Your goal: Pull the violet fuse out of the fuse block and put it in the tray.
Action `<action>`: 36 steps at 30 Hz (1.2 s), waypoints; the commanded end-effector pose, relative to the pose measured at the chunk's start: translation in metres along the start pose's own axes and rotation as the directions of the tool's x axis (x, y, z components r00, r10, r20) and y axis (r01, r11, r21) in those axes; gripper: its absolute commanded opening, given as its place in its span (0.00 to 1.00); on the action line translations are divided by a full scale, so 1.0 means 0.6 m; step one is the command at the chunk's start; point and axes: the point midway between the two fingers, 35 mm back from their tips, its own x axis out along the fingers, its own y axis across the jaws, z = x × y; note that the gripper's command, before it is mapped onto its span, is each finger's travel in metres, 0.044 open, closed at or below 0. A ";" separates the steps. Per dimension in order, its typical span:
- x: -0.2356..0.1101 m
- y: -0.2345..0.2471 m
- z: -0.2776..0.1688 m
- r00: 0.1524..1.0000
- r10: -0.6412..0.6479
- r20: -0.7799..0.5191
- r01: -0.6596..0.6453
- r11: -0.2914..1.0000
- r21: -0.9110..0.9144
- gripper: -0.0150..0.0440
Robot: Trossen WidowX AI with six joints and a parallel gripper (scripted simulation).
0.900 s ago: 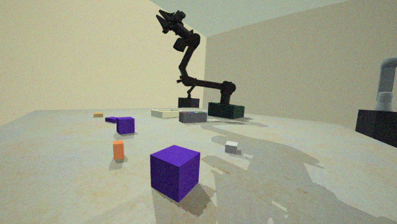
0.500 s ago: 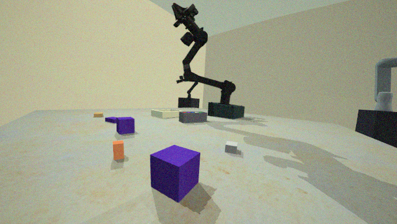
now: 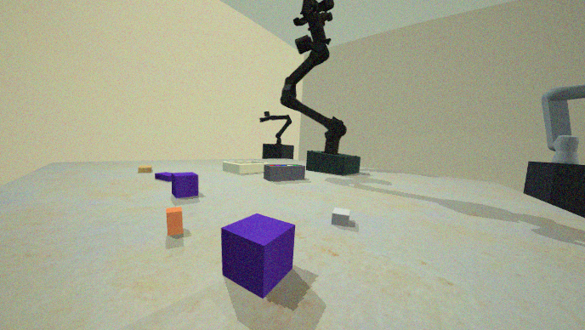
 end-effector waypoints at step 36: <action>-0.246 0.654 -0.336 0.347 0.728 -0.591 -0.433 0.683 0.588 0.38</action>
